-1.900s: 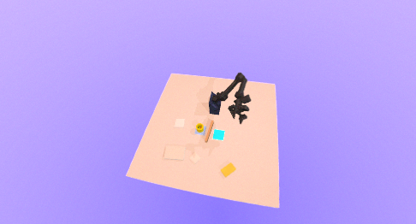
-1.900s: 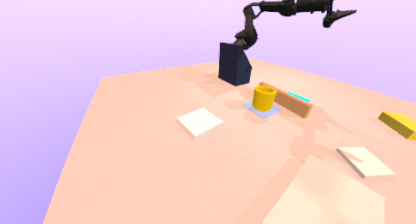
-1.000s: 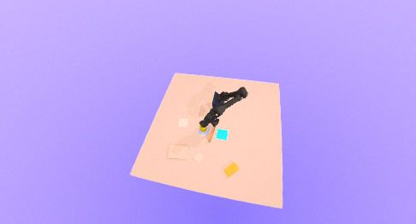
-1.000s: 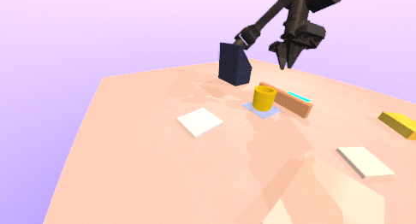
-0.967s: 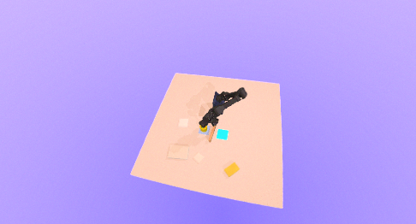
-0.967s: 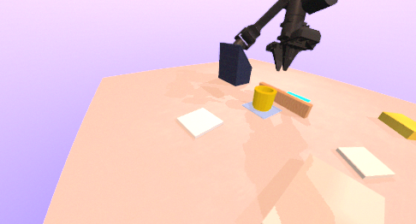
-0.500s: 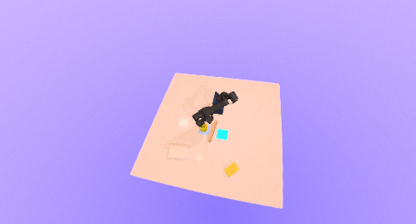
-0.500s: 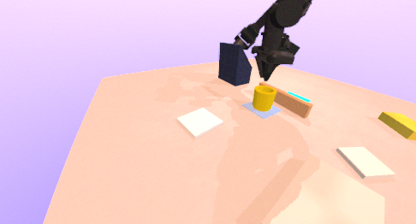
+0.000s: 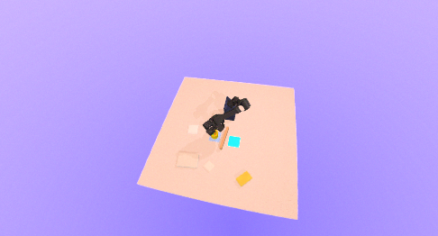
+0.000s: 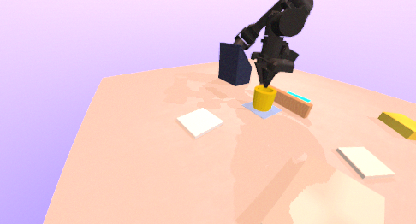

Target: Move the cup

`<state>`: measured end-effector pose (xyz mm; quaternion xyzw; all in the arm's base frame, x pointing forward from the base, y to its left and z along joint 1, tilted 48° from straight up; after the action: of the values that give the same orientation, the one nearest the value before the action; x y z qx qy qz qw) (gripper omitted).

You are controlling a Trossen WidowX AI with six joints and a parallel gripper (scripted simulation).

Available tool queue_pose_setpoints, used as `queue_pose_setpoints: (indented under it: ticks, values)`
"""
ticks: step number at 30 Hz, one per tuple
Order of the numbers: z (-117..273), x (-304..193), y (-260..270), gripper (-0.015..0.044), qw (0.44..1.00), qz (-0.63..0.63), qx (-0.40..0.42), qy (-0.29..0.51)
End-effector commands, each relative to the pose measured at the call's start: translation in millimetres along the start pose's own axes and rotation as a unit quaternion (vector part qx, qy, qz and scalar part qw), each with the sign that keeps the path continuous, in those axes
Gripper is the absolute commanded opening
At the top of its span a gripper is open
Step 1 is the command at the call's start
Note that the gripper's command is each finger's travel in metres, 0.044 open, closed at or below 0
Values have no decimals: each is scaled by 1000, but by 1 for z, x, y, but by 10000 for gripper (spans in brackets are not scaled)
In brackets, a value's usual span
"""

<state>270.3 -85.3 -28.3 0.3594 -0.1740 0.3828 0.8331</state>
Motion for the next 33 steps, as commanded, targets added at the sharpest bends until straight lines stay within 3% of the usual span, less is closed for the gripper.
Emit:
queue_pose_setpoints:
  ticks: [1, 24, 26, 33]
  values:
    - [-7, -2, 2, 166, 1000, -6, 3, -1]
    - [-39, -2, 5, 166, 1000, -6, 5, -3]
    - [-37, -1, 3, 114, 1000, 0, 3, -1]
    - [-37, -1, 3, 67, 1000, 0, 3, -1]
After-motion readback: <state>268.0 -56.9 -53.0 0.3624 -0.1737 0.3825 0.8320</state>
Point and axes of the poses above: the point midway between the two fingers, 35 mm back from their tips, its own z axis back along the fingers, its own y axis across the jaws, x = y × z, the point moved 8 cm from there along z, back along the fingers, and after that the axes turned 12 degrees about -z, right-handed, at the moved point
